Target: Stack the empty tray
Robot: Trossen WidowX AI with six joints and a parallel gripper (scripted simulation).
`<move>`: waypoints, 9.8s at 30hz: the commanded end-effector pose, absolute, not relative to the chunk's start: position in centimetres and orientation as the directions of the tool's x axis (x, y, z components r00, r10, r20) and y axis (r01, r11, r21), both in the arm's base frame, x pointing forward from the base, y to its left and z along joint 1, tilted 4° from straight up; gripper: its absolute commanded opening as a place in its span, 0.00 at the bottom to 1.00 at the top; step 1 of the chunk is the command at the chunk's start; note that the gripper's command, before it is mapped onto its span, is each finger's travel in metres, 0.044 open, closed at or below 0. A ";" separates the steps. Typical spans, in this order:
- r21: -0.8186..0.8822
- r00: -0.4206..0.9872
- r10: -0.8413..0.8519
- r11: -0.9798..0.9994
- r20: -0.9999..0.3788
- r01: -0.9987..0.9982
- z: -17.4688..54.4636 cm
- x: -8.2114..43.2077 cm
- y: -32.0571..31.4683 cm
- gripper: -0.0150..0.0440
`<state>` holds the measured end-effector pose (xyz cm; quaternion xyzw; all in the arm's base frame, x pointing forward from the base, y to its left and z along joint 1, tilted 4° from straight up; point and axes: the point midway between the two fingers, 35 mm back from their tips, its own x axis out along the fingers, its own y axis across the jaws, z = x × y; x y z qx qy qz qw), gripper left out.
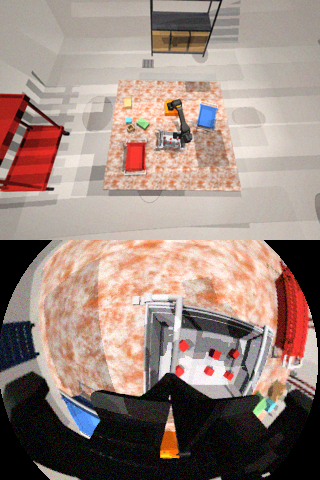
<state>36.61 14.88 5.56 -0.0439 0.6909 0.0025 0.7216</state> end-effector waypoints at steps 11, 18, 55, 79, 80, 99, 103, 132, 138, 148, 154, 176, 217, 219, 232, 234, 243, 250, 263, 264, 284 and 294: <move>-0.060 0.045 -0.057 0.996 -0.997 -0.064 5.6 36.6 14.9 0.25; -0.060 0.045 -0.057 0.996 -0.997 -0.064 5.6 36.6 14.9 0.43; -0.010 0.024 -0.012 0.996 -1.000 0.086 8.2 13.2 33.4 1.00; -0.034 0.008 -0.036 0.988 -0.999 0.152 -0.7 2.1 33.3 1.00; -0.034 0.008 -0.036 0.988 -0.999 0.152 -1.3 2.2 33.2 1.00; -0.034 0.008 -0.036 0.988 -0.999 0.152 -4.0 2.2 32.9 0.83; -0.034 0.008 -0.036 0.988 -0.999 0.152 -4.0 2.2 32.9 0.73; -0.034 0.008 -0.036 0.988 -0.999 0.152 -4.0 2.2 32.9 0.36; -0.034 0.008 -0.036 0.988 -0.999 0.152 -3.8 2.2 32.9 0.29; -0.034 0.008 -0.035 0.988 -0.999 0.152 2.2 2.2 33.3 0.25; -0.034 0.008 -0.035 0.988 -0.999 0.152 4.1 2.2 33.2 0.25; -0.033 0.008 -0.035 0.988 -0.999 0.152 9.6 2.2 34.1 0.25; -0.032 0.008 -0.034 0.985 -0.999 0.170 13.7 2.7 34.0 0.25; -0.031 0.009 -0.033 0.981 -0.999 0.194 13.7 3.6 33.9 0.25; -0.023 0.012 -0.029 0.937 -1.000 0.348 14.0 8.8 32.7 0.25; -0.022 0.013 -0.029 0.928 -1.000 0.371 14.0 9.6 32.5 0.25; -0.017 0.016 -0.027 0.882 -1.000 0.471 14.2 13.1 31.1 0.25; -0.012 0.018 -0.027 0.838 -0.999 0.546 14.3 15.7 29.8 0.25; -0.005 0.024 -0.028 0.740 -0.999 0.672 14.6 20.1 26.8 0.25; -0.004 0.024 -0.028 0.732 -0.999 0.681 14.6 20.4 26.6 0.25; 0.008 0.032 -0.034 0.544 -0.999 0.839 15.0 26.0 20.7 0.25; 0.015 0.035 -0.039 0.437 -0.999 0.899 15.2 28.2 17.3 0.25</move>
